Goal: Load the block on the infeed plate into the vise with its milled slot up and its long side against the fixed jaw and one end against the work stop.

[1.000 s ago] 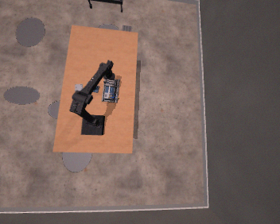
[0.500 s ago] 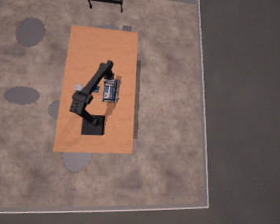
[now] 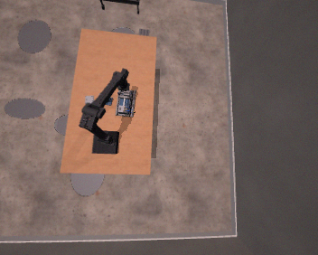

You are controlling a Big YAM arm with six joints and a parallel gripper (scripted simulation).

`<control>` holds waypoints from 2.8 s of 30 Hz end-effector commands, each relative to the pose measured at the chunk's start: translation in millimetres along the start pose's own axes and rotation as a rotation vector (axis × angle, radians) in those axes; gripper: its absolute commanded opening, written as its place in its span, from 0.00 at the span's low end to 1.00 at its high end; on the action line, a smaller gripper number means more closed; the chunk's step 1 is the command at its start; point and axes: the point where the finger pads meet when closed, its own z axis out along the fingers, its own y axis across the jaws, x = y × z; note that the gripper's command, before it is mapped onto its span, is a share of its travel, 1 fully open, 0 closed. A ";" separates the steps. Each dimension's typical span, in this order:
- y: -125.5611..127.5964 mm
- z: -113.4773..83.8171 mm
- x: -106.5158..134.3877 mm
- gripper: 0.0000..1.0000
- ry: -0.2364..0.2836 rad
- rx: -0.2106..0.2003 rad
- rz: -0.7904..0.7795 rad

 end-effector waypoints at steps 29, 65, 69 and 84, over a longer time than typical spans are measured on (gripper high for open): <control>-41.6 -12.2 -10.4 0.00 -0.029 0.011 -0.017; -39.9 7.7 -3.1 0.00 -0.003 0.003 -0.016; -39.7 10.2 -2.1 0.00 -0.007 0.004 -0.016; -41.2 28.0 -6.6 0.00 -0.011 0.005 -0.016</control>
